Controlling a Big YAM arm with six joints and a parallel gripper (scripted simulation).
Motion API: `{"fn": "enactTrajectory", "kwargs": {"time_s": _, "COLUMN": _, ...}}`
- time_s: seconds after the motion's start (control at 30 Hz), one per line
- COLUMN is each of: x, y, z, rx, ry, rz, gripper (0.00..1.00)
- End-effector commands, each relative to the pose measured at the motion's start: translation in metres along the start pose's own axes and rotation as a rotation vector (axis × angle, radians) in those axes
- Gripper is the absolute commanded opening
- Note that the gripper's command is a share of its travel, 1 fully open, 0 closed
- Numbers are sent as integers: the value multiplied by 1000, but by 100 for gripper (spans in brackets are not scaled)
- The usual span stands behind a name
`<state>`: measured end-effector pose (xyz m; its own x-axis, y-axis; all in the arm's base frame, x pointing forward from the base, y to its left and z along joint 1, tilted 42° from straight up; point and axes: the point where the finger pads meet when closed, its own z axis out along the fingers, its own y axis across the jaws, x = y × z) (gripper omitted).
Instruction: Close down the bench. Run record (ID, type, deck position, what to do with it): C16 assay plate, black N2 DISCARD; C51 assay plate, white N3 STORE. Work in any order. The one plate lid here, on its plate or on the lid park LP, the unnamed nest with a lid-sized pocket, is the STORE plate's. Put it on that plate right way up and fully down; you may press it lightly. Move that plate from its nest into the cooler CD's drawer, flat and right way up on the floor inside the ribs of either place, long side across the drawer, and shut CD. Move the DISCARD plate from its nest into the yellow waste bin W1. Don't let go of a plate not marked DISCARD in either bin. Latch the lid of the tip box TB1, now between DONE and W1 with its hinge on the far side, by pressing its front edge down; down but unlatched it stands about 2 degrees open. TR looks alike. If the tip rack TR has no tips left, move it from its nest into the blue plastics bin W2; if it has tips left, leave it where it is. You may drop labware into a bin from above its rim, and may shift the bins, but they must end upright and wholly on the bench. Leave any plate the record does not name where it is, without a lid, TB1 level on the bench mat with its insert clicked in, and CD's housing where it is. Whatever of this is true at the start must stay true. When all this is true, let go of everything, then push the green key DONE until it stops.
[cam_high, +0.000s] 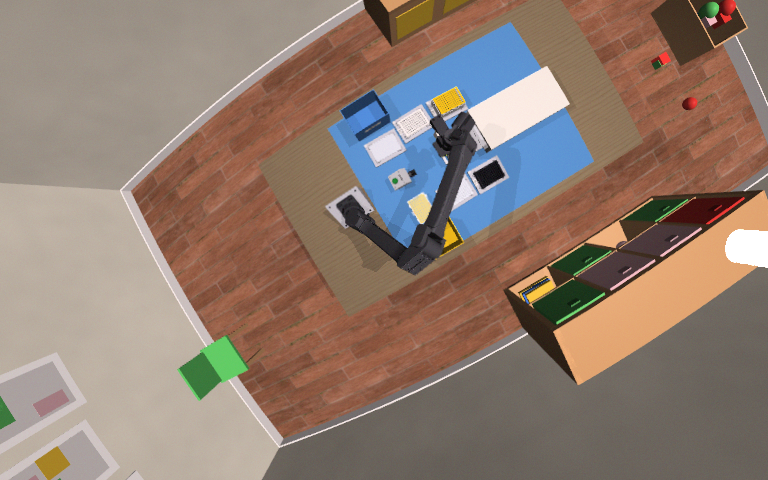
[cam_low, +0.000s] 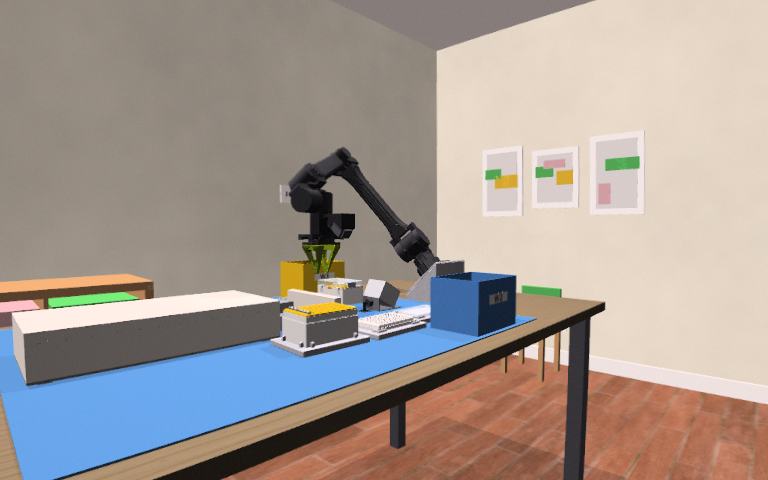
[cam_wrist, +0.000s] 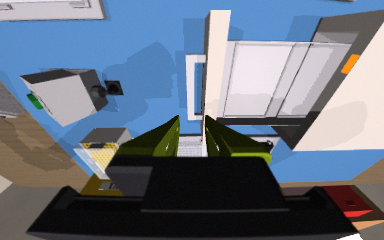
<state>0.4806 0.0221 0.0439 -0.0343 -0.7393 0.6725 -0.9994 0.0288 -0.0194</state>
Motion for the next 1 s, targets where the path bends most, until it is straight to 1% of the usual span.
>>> {"fn": "enactTrajectory", "kwargs": {"time_s": 0.0, "x": -1, "y": -1, "z": 11, "rx": -5, "ry": 1, "rz": -5, "gripper": 30}}
{"fn": "enactTrajectory", "kwargs": {"time_s": 0.43, "x": -1, "y": 0, "z": 28, "rx": -5, "ry": 1, "rz": -5, "gripper": 30}}
{"fn": "enactTrajectory", "kwargs": {"time_s": 0.5, "x": -1, "y": 0, "z": 28, "rx": -5, "ry": 1, "rz": -5, "gripper": 30}}
{"fn": "enactTrajectory", "kwargs": {"time_s": 0.53, "x": -6, "y": 0, "z": 25, "rx": 5, "ry": 0, "rz": -16, "gripper": 30}}
{"fn": "enactTrajectory", "kwargs": {"time_s": 0.6, "x": -1, "y": 0, "z": 32, "rx": -5, "ry": 1, "rz": -5, "gripper": 30}}
{"fn": "enactTrajectory", "kwargs": {"time_s": 0.97, "x": -1, "y": 0, "z": 47, "rx": -5, "ry": 1, "rz": -5, "gripper": 30}}
